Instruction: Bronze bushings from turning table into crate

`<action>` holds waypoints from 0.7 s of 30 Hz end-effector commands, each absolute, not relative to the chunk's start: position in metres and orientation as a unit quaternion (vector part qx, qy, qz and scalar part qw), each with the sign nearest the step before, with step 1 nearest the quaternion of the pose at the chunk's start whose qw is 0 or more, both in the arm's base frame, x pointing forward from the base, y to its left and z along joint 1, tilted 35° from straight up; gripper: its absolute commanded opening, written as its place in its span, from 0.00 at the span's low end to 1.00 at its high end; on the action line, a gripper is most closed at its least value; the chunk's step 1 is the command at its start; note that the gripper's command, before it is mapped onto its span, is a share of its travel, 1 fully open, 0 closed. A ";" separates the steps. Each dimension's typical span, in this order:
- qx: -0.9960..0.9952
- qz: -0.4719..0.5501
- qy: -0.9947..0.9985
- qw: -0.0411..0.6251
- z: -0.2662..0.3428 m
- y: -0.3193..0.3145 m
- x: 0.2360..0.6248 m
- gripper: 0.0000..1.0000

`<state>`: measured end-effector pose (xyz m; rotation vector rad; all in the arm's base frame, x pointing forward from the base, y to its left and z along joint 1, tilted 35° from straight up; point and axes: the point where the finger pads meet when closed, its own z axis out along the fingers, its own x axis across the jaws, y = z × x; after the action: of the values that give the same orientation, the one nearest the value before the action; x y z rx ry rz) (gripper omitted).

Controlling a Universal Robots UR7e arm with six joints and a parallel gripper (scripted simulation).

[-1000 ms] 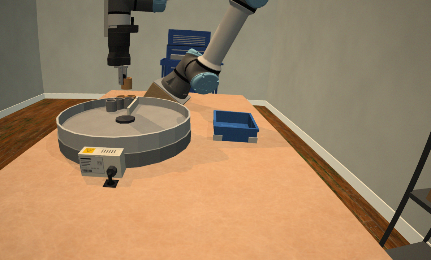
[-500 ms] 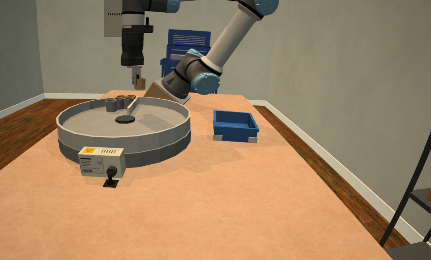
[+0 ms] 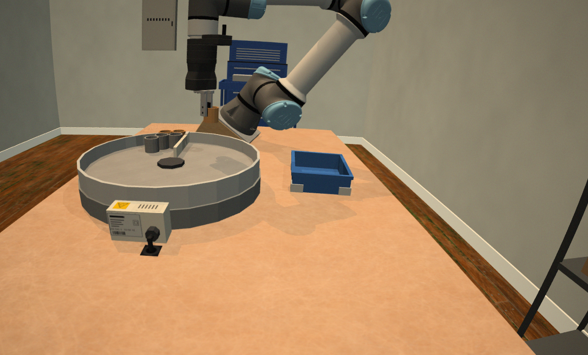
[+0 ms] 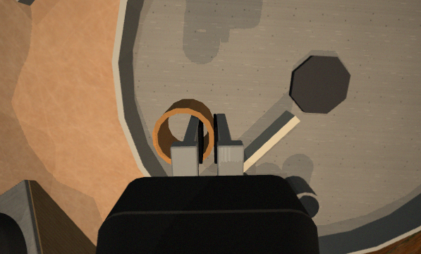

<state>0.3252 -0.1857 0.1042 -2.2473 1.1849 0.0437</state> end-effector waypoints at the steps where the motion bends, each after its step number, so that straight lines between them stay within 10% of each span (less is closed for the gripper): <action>1: -0.845 0.016 0.446 0.296 0.105 -0.186 0.325 0.00; 21: -0.845 0.016 0.445 0.295 0.151 -0.114 0.333 0.00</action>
<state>0.3304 -0.1353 0.1368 -2.2465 1.1855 0.0447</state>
